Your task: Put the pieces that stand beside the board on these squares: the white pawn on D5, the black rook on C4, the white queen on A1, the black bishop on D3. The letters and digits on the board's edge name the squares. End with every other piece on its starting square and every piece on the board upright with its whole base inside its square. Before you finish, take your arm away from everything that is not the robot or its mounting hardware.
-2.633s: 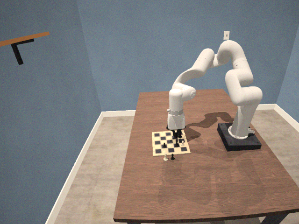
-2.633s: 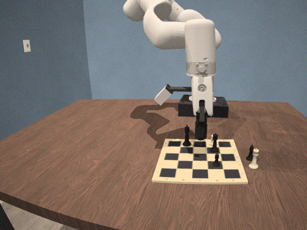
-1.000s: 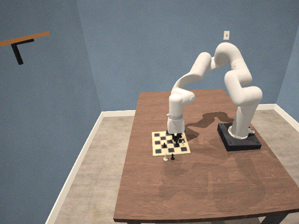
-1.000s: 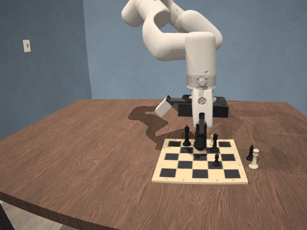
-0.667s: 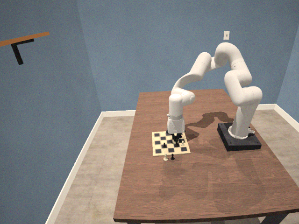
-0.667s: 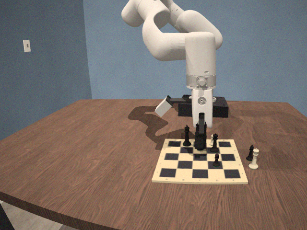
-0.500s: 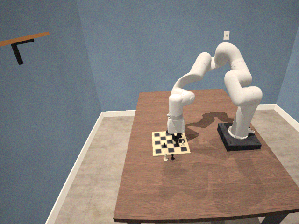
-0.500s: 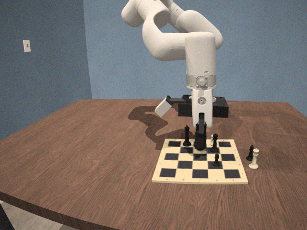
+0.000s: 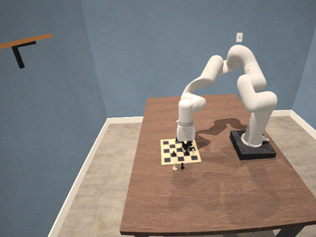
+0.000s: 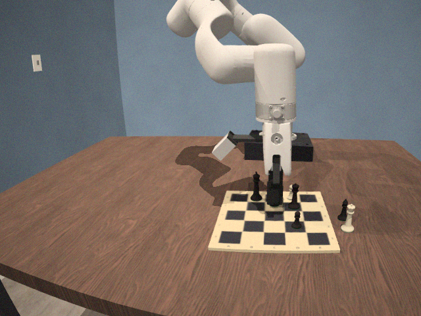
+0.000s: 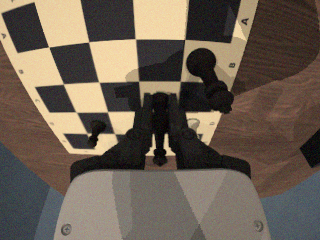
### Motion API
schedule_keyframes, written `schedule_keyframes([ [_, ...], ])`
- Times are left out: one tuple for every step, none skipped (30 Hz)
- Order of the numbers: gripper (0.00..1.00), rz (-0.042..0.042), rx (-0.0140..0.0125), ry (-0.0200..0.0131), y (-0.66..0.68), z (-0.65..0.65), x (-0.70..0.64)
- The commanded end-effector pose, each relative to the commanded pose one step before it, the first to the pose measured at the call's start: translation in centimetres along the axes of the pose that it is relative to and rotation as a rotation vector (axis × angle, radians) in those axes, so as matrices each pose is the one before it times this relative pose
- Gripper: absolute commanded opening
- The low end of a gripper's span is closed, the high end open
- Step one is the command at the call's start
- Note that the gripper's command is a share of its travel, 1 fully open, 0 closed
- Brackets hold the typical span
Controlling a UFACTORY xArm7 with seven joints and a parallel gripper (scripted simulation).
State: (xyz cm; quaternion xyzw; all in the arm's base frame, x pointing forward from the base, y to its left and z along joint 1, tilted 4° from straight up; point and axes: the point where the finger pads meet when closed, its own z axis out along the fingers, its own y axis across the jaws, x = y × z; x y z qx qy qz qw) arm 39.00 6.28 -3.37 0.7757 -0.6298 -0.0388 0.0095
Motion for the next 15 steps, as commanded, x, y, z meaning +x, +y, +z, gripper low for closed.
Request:
schedule_keyframes([
  [0.0,-0.0004,0.00329,0.00057,-0.126,-0.116,-0.006],
  [0.0,0.0,0.0,0.0,0.0,0.0,0.0],
  [0.0,0.0,0.0,0.0,0.0,0.0,0.0],
  [0.0,0.0,0.0,0.0,0.0,0.0,0.0],
  [0.0,0.0,0.0,0.0,0.0,0.0,0.0],
  [0.0,0.0,0.0,0.0,0.0,0.0,0.0],
  [0.0,0.0,0.0,0.0,0.0,0.002,0.0],
  [0.0,0.0,0.0,0.0,0.0,0.005,0.0],
  [0.0,0.0,0.0,0.0,0.0,0.009,0.0],
  [0.0,0.0,0.0,0.0,0.0,0.013,0.0],
  [0.0,0.0,0.0,0.0,0.0,0.017,0.0],
  [0.0,0.0,0.0,0.0,0.0,0.021,0.0],
  [0.0,0.0,0.0,0.0,0.0,0.025,0.0],
  [0.0,0.0,0.0,0.0,0.0,0.029,0.0],
  [0.0,0.0,0.0,0.0,0.0,0.0,0.0],
])
